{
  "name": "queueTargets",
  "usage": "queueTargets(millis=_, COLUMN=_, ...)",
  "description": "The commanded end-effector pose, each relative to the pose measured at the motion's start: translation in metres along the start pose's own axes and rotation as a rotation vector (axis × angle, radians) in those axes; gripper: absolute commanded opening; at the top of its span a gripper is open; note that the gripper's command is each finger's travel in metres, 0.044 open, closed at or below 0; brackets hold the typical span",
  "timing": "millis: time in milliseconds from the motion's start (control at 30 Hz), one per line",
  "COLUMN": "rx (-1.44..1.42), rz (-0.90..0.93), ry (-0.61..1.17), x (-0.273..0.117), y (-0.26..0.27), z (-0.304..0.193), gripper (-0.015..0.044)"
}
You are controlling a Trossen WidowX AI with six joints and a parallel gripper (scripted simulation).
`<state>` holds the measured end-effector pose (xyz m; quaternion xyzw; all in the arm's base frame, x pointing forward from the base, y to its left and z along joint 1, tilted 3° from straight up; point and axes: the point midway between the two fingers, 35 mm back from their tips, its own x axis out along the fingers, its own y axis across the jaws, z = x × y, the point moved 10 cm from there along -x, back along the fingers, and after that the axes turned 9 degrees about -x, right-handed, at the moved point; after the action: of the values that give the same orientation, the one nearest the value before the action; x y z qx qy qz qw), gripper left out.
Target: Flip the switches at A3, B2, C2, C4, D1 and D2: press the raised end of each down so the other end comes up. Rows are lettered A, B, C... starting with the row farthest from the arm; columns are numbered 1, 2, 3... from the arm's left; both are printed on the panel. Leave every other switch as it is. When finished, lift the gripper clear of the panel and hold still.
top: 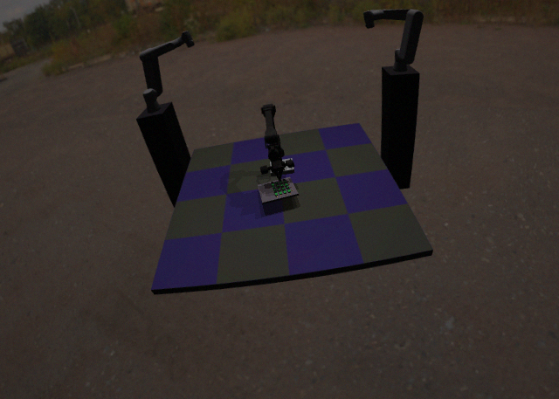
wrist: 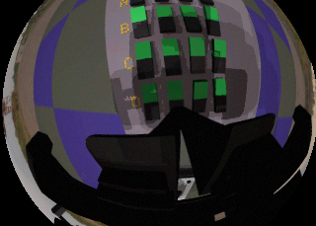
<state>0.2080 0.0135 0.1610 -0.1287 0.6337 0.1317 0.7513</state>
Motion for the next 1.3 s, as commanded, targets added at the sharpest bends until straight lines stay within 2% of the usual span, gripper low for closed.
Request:
queueTargets(millis=0, rx=-0.002, rz=0.004, ry=-0.004, x=0.001, y=0.000, z=0.000, gripper=0.0000)
queueTargets(millis=733, rx=-0.002, rz=0.004, ry=-0.004, x=0.004, y=0.000, z=0.000, gripper=0.0000)
queueTargets(millis=800, rx=-0.001, rz=0.001, ry=0.002, x=-0.005, y=0.000, z=0.002, gripper=0.0000)
queueTargets(millis=967, rx=-0.002, rz=0.008, ry=0.022, x=-0.059, y=-0.001, z=0.005, gripper=0.0000)
queueTargets(millis=1167, rx=-0.002, rz=0.008, ry=0.022, x=-0.061, y=-0.001, z=0.007, gripper=0.0000)
queueTargets(millis=1267, rx=-0.005, rz=0.004, ry=0.018, x=-0.066, y=-0.010, z=0.033, gripper=0.0000)
